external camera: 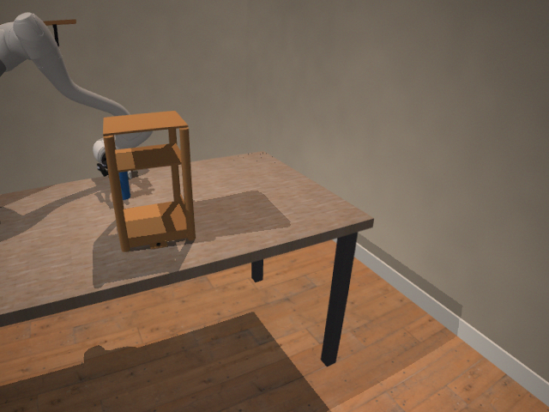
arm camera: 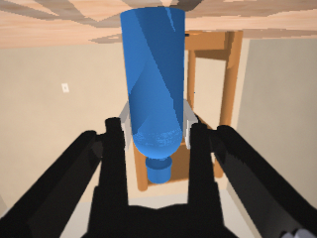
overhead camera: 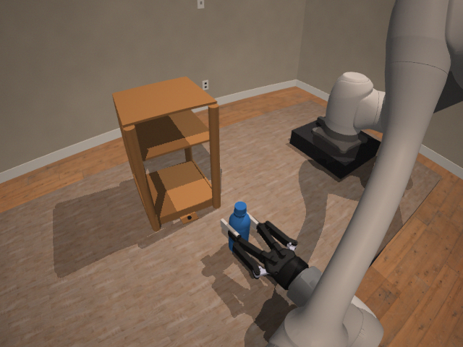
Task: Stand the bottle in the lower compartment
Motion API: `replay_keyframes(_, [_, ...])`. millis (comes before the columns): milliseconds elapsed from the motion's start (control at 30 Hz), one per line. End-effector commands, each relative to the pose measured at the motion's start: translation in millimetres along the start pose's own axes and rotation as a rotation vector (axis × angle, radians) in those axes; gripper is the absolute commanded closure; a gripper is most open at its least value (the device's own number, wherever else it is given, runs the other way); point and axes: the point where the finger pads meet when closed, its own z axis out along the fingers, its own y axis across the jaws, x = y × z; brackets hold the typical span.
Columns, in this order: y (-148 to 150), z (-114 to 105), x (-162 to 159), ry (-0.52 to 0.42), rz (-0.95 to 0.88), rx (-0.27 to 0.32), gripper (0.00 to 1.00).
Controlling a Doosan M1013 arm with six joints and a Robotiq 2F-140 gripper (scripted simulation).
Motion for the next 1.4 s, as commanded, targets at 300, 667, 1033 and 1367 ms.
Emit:
replay_keyframes(300, [0.0, 0.0, -13.7, 0.000, 0.000, 0.000, 1.00])
replay_keyframes(667, [0.0, 0.0, -40.2, 0.000, 0.000, 0.000, 1.00])
replay_keyframes(1033, [0.0, 0.0, -54.3, 0.000, 0.000, 0.000, 1.00])
replay_keyframes(1367, [0.0, 0.0, -54.3, 0.000, 0.000, 0.000, 1.00])
